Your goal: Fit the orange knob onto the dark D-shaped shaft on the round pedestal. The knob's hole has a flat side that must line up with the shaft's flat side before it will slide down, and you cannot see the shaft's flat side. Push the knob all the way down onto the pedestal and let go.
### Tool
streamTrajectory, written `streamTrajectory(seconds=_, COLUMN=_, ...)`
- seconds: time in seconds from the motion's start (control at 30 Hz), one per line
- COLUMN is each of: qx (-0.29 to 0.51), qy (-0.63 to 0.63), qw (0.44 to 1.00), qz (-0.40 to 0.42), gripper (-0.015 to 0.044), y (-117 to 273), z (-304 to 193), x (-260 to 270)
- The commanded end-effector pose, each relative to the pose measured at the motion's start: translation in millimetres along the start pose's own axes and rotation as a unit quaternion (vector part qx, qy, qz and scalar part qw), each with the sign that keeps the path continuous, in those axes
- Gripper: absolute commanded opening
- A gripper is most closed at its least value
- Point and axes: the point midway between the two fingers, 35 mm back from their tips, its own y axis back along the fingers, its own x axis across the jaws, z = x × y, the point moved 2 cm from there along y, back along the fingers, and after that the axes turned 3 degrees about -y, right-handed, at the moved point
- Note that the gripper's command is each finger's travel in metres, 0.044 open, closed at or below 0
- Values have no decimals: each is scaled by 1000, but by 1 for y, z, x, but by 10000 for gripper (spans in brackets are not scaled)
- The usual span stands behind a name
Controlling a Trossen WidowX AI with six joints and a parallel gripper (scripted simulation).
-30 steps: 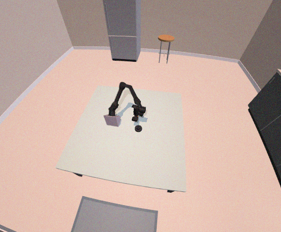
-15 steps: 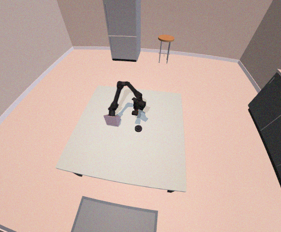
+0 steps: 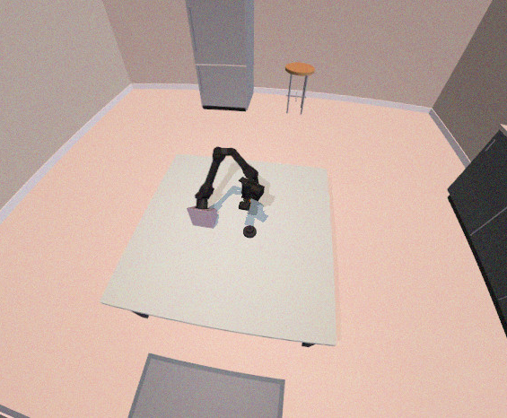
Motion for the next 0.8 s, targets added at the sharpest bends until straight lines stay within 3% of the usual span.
streamTrajectory(seconds=0.0, qx=-2, qy=2, qw=1000, qz=-2, gripper=0, y=-2, z=8, x=-11)
streamTrajectory(seconds=0.77, qx=-3, qy=3, qw=1000, qz=-4, gripper=0, y=-29, z=35, x=-74)
